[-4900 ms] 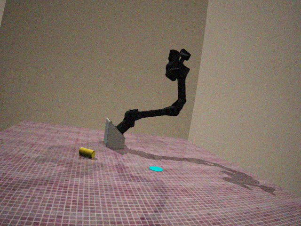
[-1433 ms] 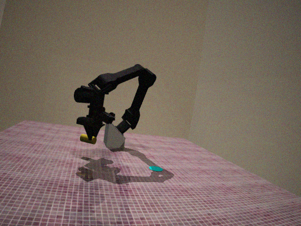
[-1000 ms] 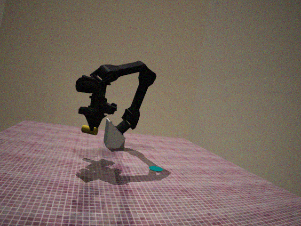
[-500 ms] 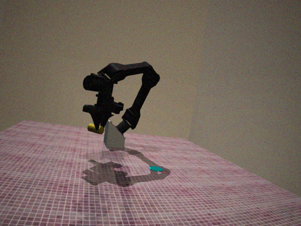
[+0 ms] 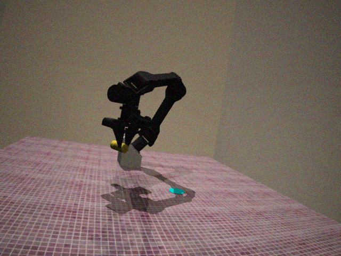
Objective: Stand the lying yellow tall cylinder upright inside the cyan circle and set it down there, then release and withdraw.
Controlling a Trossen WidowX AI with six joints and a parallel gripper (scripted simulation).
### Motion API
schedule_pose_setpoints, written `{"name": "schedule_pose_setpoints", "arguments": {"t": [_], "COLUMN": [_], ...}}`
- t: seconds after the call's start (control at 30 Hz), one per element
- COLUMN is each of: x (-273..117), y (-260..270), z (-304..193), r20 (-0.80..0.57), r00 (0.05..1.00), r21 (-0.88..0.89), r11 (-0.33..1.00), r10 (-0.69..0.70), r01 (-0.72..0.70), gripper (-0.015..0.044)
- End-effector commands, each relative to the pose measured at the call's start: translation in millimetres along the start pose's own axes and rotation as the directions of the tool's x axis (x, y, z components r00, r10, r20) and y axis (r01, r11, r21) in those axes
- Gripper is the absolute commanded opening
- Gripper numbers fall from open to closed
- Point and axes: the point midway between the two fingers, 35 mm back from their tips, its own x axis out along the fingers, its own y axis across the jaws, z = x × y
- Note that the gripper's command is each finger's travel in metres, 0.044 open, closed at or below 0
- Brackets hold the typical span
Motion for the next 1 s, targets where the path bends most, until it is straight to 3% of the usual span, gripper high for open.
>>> {"name": "schedule_pose_setpoints", "arguments": {"t": [0.0,0.97], "x": [-4,-12], "y": [3,52], "z": [12,89], "r20": [0.005,0.005], "r00": [1.0,1.0], "r21": [0.049,0.448], "r11": [0.999,0.894], "r10": [-0.009,-0.014], "r01": [0.009,0.011], "gripper": [0.0105,0.0105]}}
